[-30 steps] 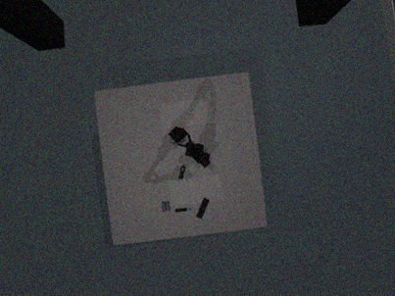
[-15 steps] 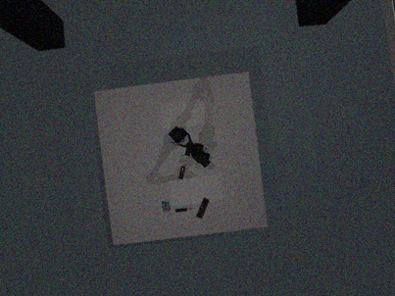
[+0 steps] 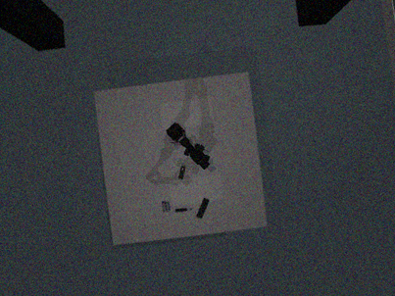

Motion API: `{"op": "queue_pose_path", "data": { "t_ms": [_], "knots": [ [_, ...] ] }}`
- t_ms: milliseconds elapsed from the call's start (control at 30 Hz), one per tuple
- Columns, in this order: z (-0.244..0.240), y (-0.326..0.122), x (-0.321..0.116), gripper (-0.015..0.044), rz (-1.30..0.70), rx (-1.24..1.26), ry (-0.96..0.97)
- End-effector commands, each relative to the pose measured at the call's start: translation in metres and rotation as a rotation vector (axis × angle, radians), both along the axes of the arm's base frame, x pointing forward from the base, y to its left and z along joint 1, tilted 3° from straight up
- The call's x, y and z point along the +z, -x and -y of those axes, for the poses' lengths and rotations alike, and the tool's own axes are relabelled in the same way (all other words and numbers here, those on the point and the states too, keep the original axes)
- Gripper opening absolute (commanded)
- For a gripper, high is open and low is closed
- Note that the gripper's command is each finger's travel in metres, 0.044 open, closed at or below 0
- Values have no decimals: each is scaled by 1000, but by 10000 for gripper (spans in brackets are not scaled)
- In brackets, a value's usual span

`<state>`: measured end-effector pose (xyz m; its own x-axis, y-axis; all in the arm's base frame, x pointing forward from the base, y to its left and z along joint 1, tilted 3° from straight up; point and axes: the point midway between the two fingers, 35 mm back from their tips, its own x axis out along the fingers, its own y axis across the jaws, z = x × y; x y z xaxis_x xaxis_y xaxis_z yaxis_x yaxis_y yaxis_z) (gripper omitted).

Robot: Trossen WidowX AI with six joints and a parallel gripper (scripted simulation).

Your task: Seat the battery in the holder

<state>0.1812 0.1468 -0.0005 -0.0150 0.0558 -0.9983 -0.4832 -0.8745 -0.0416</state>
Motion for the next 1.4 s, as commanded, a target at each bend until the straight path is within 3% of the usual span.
{"op": "queue_pose_path", "data": {
  "t_ms": [0,1367],
  "knots": [
    [8,-15,4,83,2,-183,1],
    [129,-130,20,83,-127,-2751,31]
  ]
}}
